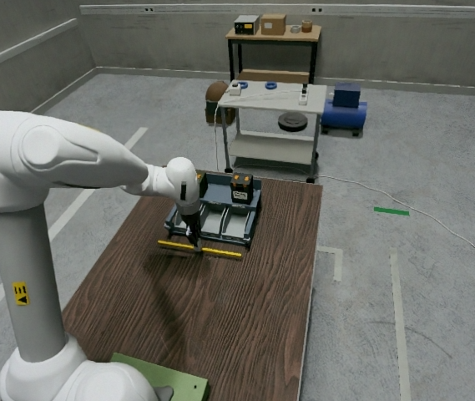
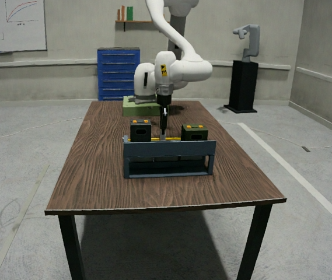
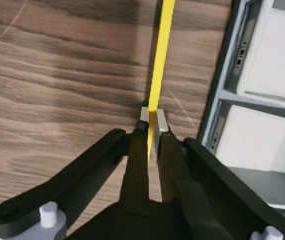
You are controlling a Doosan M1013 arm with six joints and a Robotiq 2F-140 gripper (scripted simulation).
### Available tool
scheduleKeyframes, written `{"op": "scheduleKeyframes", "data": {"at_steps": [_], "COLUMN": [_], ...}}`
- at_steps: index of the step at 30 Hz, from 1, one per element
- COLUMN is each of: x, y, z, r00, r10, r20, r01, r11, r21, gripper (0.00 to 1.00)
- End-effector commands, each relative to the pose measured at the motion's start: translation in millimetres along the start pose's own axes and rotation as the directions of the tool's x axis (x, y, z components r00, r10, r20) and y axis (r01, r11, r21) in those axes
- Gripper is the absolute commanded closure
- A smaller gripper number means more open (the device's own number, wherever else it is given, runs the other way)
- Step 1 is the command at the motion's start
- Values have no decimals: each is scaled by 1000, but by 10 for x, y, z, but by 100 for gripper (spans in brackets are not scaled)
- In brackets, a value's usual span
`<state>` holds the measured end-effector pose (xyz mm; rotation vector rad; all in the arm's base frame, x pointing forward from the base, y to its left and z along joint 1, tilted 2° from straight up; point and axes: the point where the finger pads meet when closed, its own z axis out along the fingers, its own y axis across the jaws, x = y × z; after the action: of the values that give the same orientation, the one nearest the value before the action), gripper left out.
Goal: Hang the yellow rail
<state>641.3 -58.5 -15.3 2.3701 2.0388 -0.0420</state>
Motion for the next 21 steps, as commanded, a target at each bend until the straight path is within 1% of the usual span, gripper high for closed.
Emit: {"op": "scheduleKeyframes", "data": {"at_steps": [1, 5, 17, 21], "x": [-13, -65, -65, -136], "y": [27, 133, 133, 278], "z": [-53, -262, -262, -548], "r00": [1000, 1000, 1000, 1000], "r10": [2, 12, 12, 11], "r20": [0, 1, 1, 1], "r01": [-2, -12, -12, -11], "r11": [1000, 1000, 1000, 1000], "r21": [0, -1, -1, -1], "gripper": [90, 90, 90, 90]}}
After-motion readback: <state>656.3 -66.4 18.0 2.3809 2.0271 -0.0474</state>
